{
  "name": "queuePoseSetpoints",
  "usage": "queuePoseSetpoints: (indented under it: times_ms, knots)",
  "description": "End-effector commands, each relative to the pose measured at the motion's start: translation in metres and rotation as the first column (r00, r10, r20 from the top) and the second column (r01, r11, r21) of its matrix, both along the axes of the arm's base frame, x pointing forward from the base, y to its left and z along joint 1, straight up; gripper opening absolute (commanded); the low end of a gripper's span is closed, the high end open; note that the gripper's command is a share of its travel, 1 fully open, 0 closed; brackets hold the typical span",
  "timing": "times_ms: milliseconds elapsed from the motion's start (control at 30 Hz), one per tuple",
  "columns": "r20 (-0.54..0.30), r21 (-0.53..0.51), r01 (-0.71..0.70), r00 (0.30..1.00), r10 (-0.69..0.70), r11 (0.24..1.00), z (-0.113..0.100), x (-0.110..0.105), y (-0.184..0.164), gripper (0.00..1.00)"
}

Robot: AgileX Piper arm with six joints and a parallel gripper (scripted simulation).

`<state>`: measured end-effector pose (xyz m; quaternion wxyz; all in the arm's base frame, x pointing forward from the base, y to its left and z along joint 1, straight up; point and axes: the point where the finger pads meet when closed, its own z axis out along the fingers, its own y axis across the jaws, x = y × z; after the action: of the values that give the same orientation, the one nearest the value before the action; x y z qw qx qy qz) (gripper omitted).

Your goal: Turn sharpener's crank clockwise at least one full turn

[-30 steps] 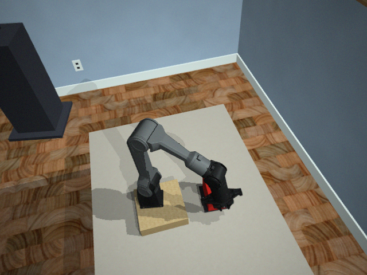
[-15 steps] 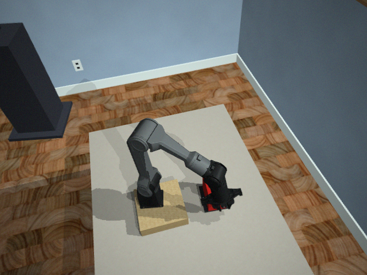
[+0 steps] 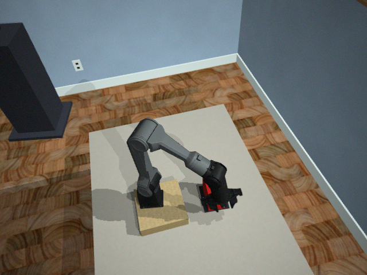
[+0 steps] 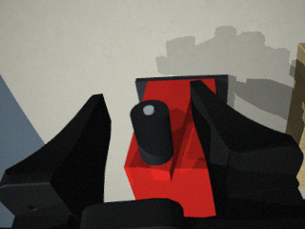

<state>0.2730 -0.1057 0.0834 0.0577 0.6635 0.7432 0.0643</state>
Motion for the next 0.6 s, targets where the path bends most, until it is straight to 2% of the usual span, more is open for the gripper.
queuePoseSetpoints:
  times_ms: [0, 333, 567]
  knots:
    - [0.001, -0.001, 0.0, 1.0, 0.0, 1.0, 0.0, 0.0, 0.0, 0.69]
    - [0.001, -0.001, 0.0, 1.0, 0.0, 1.0, 0.0, 0.0, 0.0, 0.69]
    - [0.004, -0.003, 0.0, 1.0, 0.0, 1.0, 0.02, -0.003, -0.001, 0.69]
